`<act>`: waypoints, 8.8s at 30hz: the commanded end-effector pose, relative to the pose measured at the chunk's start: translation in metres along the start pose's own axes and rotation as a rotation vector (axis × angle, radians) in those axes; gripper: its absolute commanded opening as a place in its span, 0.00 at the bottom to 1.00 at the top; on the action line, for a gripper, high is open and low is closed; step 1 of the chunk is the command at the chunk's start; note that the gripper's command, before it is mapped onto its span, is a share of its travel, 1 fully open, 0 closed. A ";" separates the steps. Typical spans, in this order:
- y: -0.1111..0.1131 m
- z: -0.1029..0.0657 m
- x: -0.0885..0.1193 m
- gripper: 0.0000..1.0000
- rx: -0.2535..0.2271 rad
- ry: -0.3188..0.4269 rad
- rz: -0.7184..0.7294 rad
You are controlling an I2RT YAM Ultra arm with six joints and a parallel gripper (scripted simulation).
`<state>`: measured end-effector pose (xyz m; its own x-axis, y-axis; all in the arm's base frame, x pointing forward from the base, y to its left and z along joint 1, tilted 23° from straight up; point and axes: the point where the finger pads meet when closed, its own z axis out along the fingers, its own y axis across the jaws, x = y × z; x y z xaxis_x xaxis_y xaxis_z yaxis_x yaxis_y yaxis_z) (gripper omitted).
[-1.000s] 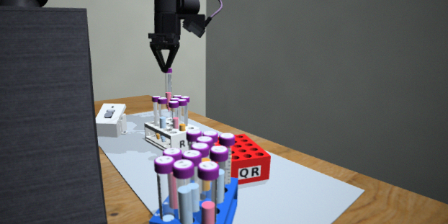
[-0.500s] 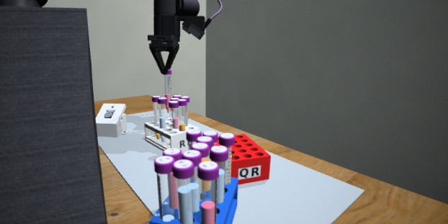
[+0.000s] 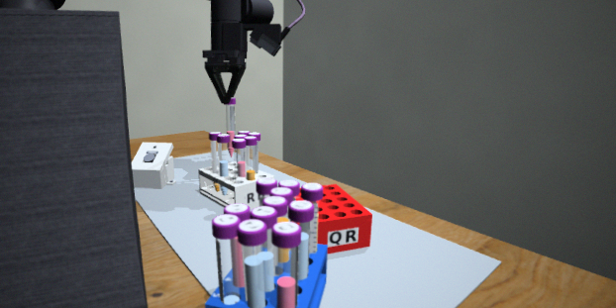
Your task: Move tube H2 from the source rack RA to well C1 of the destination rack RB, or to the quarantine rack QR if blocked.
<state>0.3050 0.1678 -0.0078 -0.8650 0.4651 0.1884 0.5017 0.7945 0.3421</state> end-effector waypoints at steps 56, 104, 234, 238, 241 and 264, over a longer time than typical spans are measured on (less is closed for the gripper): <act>-0.003 0.020 -0.003 0.00 0.005 -0.015 0.009; -0.015 0.045 0.001 0.00 0.018 -0.004 0.017; 0.003 -0.026 -0.005 0.30 -0.024 -0.025 -0.005; -0.009 -0.017 -0.010 0.00 -0.006 -0.007 -0.094; -0.028 -0.008 -0.007 0.00 0.011 0.017 -0.182; -0.065 -0.015 -0.046 0.00 -0.026 -0.043 -0.267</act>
<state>0.2966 0.0932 -0.0364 -0.9544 0.2732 0.1204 0.2984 0.8830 0.3623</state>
